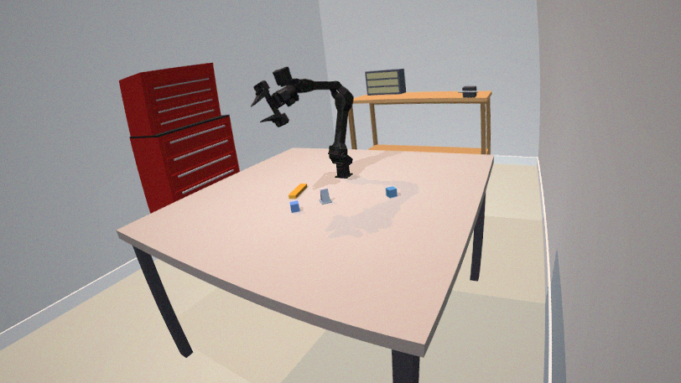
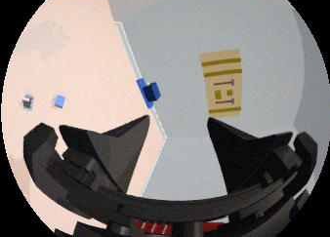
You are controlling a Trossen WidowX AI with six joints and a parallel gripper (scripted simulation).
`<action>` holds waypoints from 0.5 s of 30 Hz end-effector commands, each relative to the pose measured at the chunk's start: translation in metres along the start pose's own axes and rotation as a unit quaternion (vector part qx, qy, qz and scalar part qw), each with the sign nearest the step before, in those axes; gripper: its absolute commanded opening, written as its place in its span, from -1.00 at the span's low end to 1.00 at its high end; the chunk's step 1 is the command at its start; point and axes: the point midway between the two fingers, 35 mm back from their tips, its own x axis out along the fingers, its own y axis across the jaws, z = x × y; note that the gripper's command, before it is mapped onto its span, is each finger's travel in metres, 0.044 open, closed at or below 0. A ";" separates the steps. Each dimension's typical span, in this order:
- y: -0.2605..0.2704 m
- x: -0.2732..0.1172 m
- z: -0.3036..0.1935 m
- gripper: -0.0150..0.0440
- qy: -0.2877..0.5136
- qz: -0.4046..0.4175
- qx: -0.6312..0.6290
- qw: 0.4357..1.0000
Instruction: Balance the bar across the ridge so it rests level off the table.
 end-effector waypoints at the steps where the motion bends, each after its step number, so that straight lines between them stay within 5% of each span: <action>1: 0.058 0.021 -0.023 0.58 0.051 0.105 0.087 0.989; 15: 0.216 0.009 -0.075 0.58 0.265 0.355 0.294 0.847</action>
